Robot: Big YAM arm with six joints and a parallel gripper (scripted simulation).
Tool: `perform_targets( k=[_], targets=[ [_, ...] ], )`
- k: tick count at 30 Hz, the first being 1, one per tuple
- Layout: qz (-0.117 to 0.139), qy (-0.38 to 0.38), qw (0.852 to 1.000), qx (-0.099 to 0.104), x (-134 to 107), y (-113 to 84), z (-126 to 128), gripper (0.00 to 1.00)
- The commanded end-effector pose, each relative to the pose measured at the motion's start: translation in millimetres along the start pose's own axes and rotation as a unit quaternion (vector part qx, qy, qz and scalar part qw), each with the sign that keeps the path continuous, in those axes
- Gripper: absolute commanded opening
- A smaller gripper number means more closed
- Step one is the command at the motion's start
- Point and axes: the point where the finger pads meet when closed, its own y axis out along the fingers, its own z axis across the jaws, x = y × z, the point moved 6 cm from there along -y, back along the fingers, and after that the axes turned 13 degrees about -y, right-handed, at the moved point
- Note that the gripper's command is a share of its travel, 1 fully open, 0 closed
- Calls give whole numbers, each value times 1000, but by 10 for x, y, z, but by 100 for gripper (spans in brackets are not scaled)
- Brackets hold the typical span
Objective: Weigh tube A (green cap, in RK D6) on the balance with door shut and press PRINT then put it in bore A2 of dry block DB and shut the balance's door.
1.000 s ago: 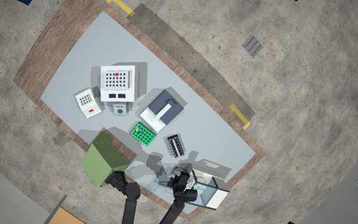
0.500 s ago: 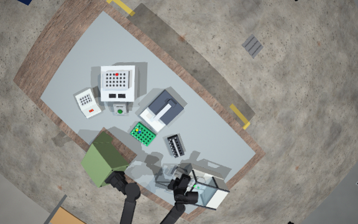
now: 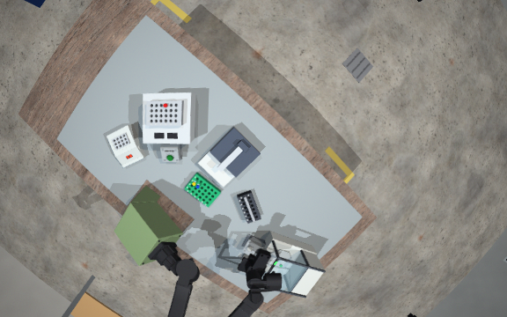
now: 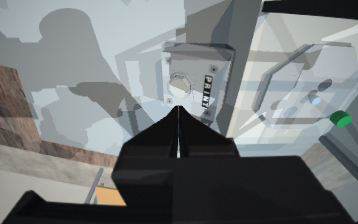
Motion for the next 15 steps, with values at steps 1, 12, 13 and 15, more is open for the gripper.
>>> perform_targets(
  k=[1,12,13,15],
  targets=[
    [-8,15,1000,-11,0,-141,-141,0],
    [-9,19,1000,-13,-21,-309,-145,0],
    [-9,19,1000,-13,-21,-326,-145,0],
    [-9,17,1000,-11,-12,-350,-141,0]
  ],
)
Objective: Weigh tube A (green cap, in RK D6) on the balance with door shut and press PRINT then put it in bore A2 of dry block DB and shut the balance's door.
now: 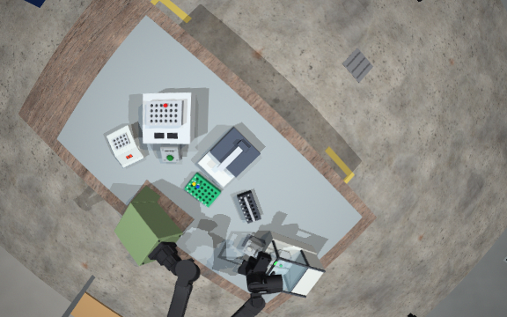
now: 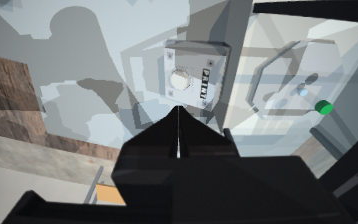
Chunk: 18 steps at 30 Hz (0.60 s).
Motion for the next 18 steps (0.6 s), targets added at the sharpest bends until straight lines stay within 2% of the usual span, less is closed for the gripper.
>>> perform_targets(
  k=[1,18],
  targets=[
    [-8,18,1000,-11,-7,-150,-140,0],
    [-8,17,1000,-8,0,-357,-134,0]
  ],
)
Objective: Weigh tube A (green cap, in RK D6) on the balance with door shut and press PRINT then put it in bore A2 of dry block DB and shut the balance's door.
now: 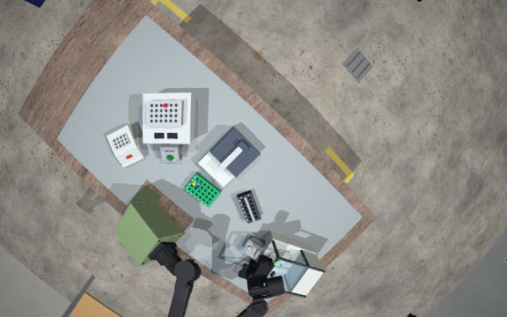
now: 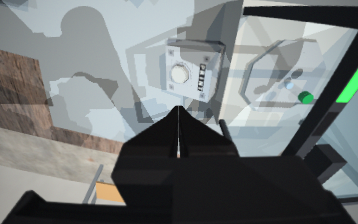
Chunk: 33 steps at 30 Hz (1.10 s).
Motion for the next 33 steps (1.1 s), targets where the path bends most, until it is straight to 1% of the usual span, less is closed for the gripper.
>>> perform_targets(
  k=[1,2,33],
  targets=[
    [-6,20,1000,-8,-15,-100,-122,0],
    [-2,17,1000,-5,-13,-56,-65,0],
    [-2,17,1000,-5,-13,-56,-65,0]
  ],
)
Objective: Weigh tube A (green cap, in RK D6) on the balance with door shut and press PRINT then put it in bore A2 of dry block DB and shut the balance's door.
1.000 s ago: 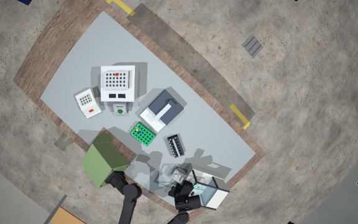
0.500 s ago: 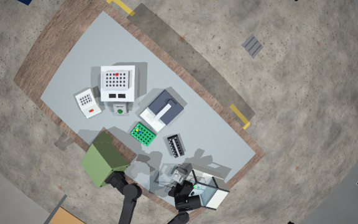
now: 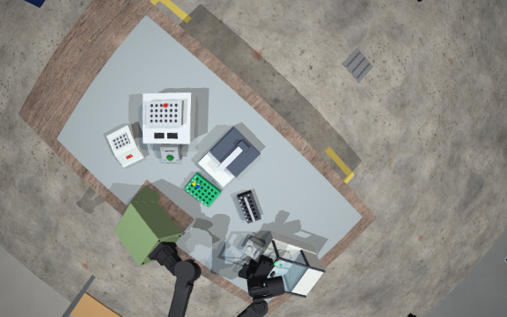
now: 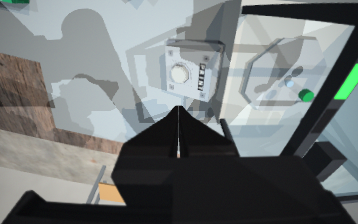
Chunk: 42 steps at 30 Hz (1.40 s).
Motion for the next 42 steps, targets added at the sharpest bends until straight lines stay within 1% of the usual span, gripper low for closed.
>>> perform_targets(
  k=[1,11,12,13,15,16,17,19,20,21,23,24,26,27,28,29,31,33,34,36,37,38,39,41,42],
  targets=[
    [-2,7,1000,-5,-14,-47,-65,0],
    [-2,7,1000,-5,-14,-47,-65,0],
    [2,24,1000,4,37,60,-33,30],
    [-6,34,999,0,55,28,-131,30],
    [-36,50,998,6,172,24,-232,30],
    [-54,46,997,6,291,-2,-253,30],
    [-55,46,997,6,368,7,-271,30],
    [-84,57,995,18,500,19,-314,30],
    [-92,60,994,22,576,26,-332,30],
    [-92,60,994,22,661,32,-346,30],
    [-120,71,990,36,797,43,-380,30],
    [-128,74,988,40,874,48,-392,30],
    [-128,74,988,40,874,48,-392,30],
    [-133,85,986,50,900,96,-414,30],
    [-145,91,983,59,961,110,-429,30],
    [-162,86,981,60,1089,61,-426,30],
    [-159,86,982,59,1267,62,-438,30],
    [-159,87,982,60,1284,45,-470,30],
    [-144,81,984,70,1271,5,-513,30],
    [-145,81,984,70,1258,-63,-639,30],
    [-145,81,984,70,1254,-66,-647,30],
    [-145,94,983,64,1160,-92,-696,30],
    [-135,83,985,72,1253,-114,-729,30],
    [-135,83,985,72,1237,-184,-851,30],
    [-135,83,985,72,1237,-184,-851,30]
  ],
)
